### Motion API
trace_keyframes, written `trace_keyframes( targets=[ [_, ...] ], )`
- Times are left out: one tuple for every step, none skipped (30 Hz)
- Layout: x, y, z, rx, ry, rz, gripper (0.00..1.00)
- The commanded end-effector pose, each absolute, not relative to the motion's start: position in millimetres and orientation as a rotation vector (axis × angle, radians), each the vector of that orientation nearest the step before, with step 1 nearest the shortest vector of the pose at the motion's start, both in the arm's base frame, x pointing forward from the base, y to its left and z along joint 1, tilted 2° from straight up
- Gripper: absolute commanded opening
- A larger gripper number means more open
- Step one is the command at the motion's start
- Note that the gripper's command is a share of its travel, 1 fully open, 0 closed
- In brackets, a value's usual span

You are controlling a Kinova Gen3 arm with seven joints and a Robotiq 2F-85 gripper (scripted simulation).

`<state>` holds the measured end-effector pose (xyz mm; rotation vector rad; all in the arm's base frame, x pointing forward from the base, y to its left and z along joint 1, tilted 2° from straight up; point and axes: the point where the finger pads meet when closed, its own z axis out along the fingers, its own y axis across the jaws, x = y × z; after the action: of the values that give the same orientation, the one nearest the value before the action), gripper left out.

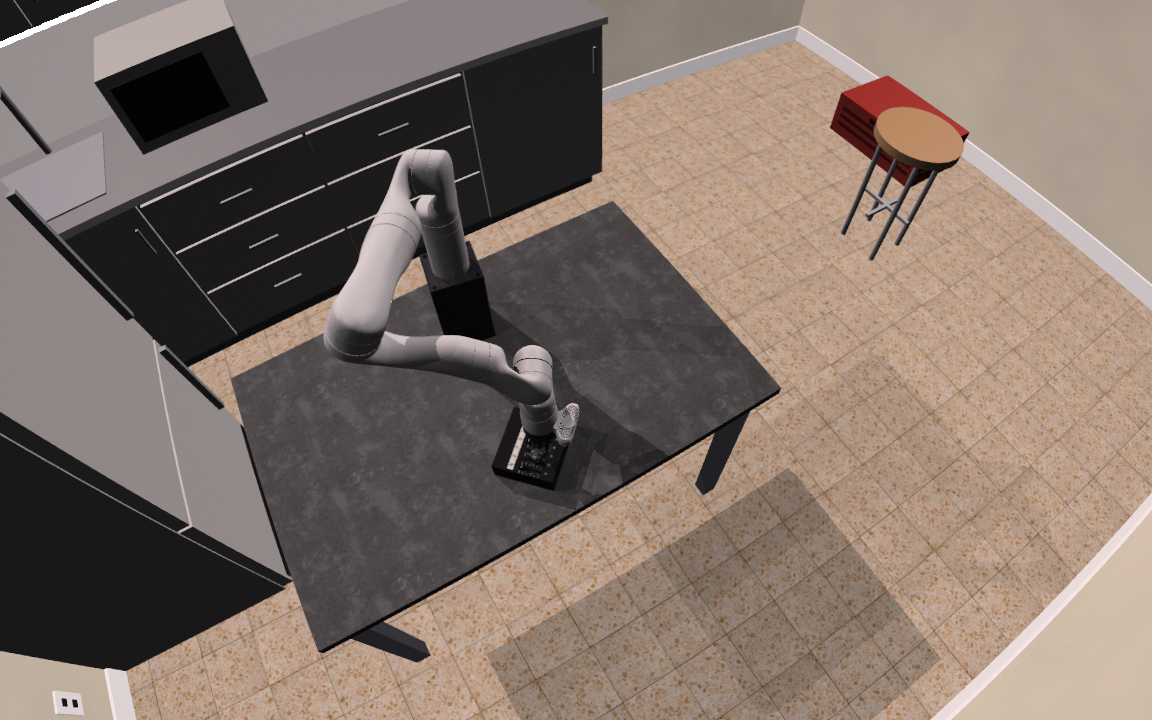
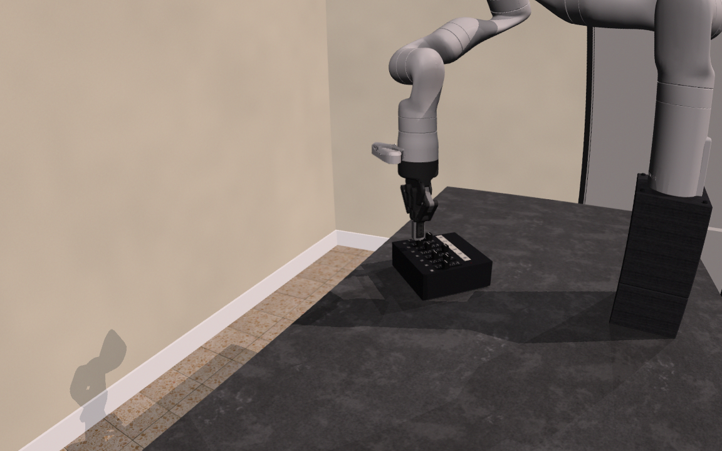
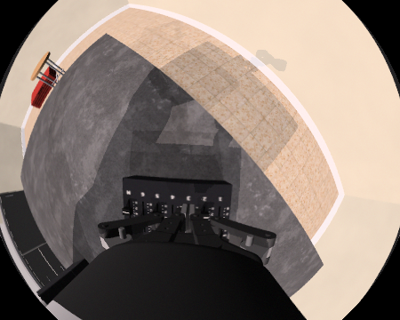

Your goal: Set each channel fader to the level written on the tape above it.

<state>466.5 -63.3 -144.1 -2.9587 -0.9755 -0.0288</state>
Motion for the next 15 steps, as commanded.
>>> trace_keyframes(
  targets=[
    [466.6, -62.4, -145.7, -2.957, -0.976, -0.029, 0.00],
    [466.6, -62.4, -145.7, -2.957, -0.976, -0.029, 0.00],
    [466.6, -62.4, -145.7, -2.957, -0.976, -0.029, 0.00],
    [466.6, -62.3, -146.2, -2.957, -0.976, -0.029, 0.00],
    [466.6, -62.3, -146.7, -2.957, -0.976, -0.029, 0.00],
    [466.6, -62.2, -147.2, -2.957, -0.976, -0.029, 0.00],
    [466.6, -62.2, -147.6, -2.957, -0.976, -0.029, 0.00],
    [466.6, -62.2, -148.0, -2.957, -0.976, -0.029, 0.00],
    [466.6, -62.1, -148.4, -2.957, -0.976, -0.029, 0.00],
    [466.6, -62.1, -148.7, -2.957, -0.976, -0.029, 0.00],
    [466.6, -62.1, -148.9, -2.957, -0.976, -0.029, 0.00],
    [466.6, -62.1, -149.1, -2.957, -0.976, -0.029, 0.00],
    [466.6, -62.0, -149.3, -2.957, -0.976, -0.029, 0.00],
    [466.6, -62.0, -149.5, -2.957, -0.976, -0.029, 0.00],
    [466.6, -62.0, -149.6, -2.957, -0.976, -0.029, 0.00]
  ],
)
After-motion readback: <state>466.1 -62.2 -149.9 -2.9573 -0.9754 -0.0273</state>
